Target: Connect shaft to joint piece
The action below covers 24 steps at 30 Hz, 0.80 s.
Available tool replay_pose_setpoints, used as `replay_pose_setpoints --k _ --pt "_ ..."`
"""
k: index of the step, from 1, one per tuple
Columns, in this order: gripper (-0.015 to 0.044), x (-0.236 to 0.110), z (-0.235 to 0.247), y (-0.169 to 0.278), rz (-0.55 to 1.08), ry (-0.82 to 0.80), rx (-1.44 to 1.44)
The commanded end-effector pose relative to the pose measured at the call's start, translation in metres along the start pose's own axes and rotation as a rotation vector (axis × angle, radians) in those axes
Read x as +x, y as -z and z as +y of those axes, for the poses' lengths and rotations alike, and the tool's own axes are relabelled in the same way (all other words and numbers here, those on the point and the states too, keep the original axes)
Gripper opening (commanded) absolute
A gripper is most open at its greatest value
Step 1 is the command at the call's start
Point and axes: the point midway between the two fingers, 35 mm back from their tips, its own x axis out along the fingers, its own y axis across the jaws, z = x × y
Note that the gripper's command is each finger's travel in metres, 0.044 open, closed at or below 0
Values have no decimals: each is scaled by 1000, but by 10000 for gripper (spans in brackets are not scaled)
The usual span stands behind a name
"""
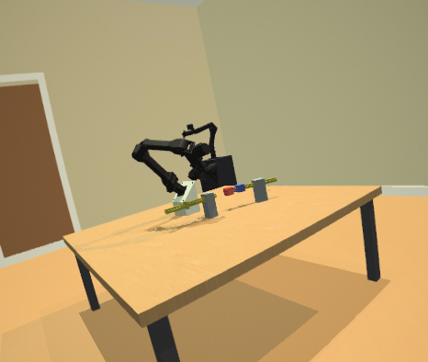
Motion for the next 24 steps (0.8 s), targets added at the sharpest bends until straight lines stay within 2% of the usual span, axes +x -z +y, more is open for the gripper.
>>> replay_pose_setpoints --k 1,24 --pt "440 -8 4 -16 -39 -8 -110" --pt "440 -56 4 -111 -268 110 -825"
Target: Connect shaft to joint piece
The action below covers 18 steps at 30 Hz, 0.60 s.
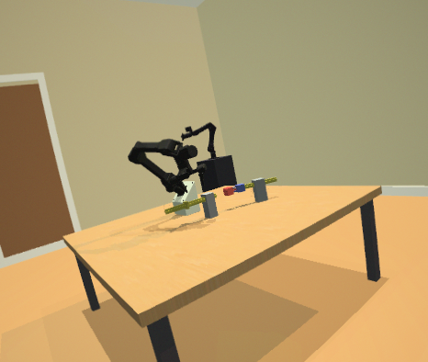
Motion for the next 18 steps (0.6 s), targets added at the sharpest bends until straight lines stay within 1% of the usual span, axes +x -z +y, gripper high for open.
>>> replay_pose_setpoints --k 1,18 --pt "440 -6 -16 -14 -30 39 -141" --pt "440 -30 -80 -59 -67 233 -682"
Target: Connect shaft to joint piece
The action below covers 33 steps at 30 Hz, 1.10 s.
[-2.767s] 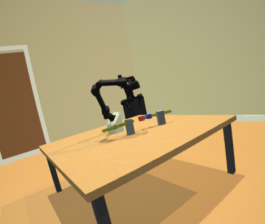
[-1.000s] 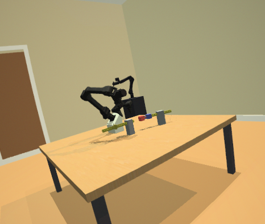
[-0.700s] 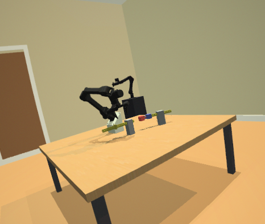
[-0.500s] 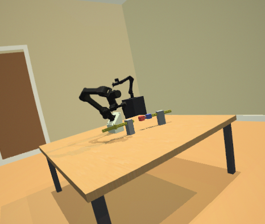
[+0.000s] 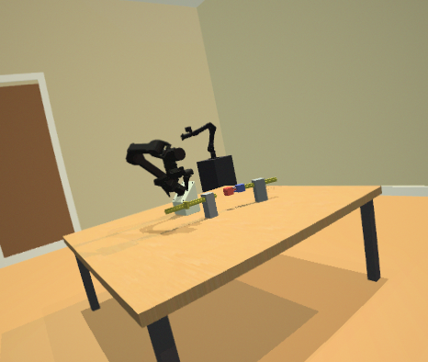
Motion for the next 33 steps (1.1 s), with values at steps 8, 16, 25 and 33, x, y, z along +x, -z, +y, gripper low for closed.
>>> replay_pose_setpoints --k 8,16,25,33 --pt "440 -4 -30 2 10 68 -193" --pt "440 3 -30 1 3 66 -40" --pt "440 17 -30 0 -10 63 267" --pt "440 29 -31 0 -22 59 541"
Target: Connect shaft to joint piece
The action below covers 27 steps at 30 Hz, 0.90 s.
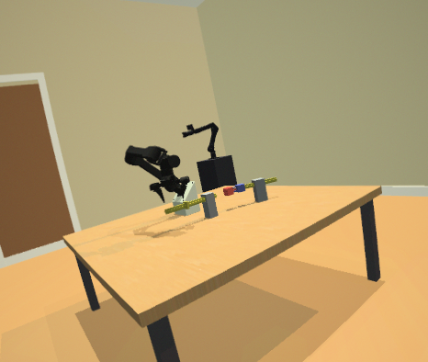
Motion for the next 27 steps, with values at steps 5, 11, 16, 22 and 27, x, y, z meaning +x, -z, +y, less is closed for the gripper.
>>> replay_pose_setpoints --k 5,11,16,22,27 --pt "440 14 -1 1 -1 -1 293" --pt "440 23 -1 1 -3 -2 498" --pt "440 31 -2 1 -6 -3 669" --pt "440 40 -3 2 -10 -5 874" --pt "440 44 -4 2 -11 -6 958"
